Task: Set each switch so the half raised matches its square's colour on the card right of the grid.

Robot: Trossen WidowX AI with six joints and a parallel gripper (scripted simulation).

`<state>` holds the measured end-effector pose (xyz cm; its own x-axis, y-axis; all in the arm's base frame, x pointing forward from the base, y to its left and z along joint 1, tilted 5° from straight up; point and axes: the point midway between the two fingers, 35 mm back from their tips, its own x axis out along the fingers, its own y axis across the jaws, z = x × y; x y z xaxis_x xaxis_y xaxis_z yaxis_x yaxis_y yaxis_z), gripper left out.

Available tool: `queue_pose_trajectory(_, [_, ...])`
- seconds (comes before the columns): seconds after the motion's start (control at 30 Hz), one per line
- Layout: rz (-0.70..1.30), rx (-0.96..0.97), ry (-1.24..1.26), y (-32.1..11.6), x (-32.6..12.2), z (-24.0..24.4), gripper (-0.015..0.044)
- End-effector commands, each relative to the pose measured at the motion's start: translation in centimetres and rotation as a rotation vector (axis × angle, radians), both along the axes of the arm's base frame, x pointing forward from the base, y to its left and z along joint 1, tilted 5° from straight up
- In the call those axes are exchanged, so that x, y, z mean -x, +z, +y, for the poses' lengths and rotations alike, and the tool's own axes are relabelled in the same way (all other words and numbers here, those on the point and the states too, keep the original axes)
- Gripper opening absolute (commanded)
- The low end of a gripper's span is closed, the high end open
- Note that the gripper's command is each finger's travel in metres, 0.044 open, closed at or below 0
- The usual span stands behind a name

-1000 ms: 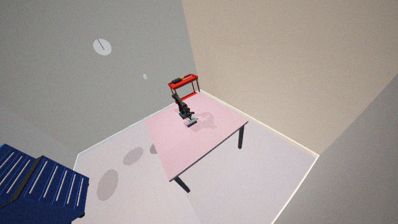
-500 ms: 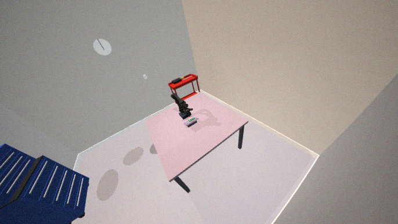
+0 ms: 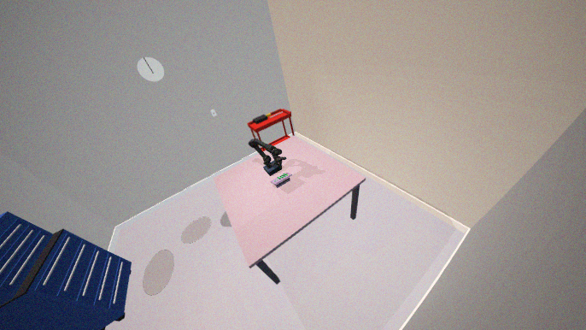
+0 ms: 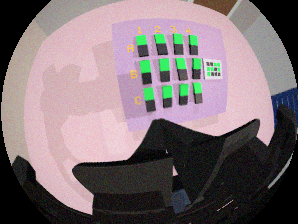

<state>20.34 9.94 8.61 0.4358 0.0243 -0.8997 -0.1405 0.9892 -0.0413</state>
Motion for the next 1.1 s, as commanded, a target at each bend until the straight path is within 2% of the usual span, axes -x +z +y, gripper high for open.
queue_pose_trajectory(0.0, [-0.01, 0.004, -0.01, -1.7, -0.4, -0.1, 0.0])
queue_pose_trajectory(0.1, [-0.024, 0.002, -0.009, -3.3, -1.1, -0.1, 0.0])
queue_pose_trajectory(1.07, [-0.025, 0.003, -0.009, -5.5, -2.1, -0.1, 0.0])
